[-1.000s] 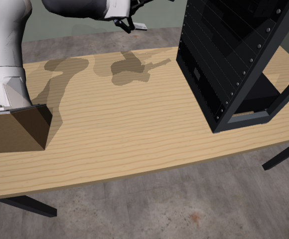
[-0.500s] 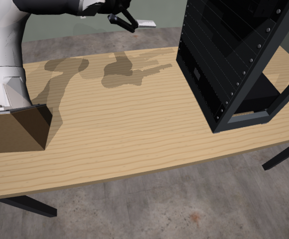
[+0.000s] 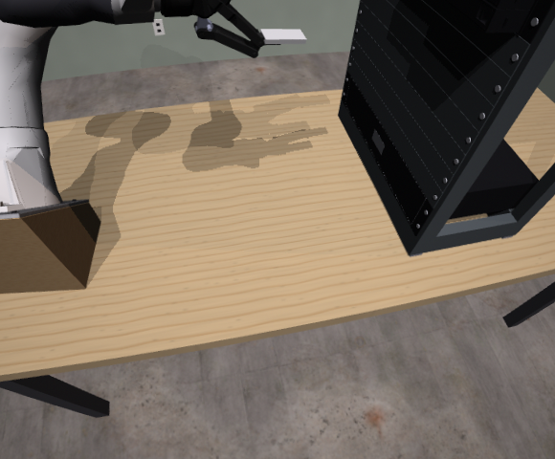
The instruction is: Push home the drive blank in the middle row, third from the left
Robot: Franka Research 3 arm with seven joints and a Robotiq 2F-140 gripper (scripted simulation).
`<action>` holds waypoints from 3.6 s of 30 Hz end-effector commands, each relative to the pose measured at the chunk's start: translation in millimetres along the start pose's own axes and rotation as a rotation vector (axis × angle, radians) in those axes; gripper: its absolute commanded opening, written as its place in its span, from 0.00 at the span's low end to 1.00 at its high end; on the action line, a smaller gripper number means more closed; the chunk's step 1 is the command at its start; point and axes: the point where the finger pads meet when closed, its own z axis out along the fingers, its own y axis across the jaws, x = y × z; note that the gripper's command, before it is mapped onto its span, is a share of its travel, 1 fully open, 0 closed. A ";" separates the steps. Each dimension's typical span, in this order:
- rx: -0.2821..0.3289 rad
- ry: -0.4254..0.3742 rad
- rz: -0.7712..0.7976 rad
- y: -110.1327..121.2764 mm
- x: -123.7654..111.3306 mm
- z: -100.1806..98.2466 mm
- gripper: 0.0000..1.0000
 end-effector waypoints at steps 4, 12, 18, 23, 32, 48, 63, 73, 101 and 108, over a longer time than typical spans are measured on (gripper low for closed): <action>0.044 0.039 -0.067 -15.3 13.1 -11.4 1.00; 0.088 0.085 -0.100 -31.8 27.0 -27.0 1.00; 0.111 0.109 -0.117 -40.0 33.8 -35.4 1.00; 0.119 0.118 -0.123 -43.0 36.2 -38.5 1.00; 0.133 0.134 -0.135 -48.3 40.5 -44.2 1.00; 0.137 0.138 -0.138 -49.7 41.7 -45.8 1.00; 0.137 0.138 -0.138 -49.7 41.7 -45.8 1.00; 0.137 0.138 -0.138 -49.7 41.7 -45.8 1.00; 0.137 0.139 -0.138 -49.8 41.2 -44.4 1.00; 0.137 0.141 -0.138 -50.0 39.0 -37.6 1.00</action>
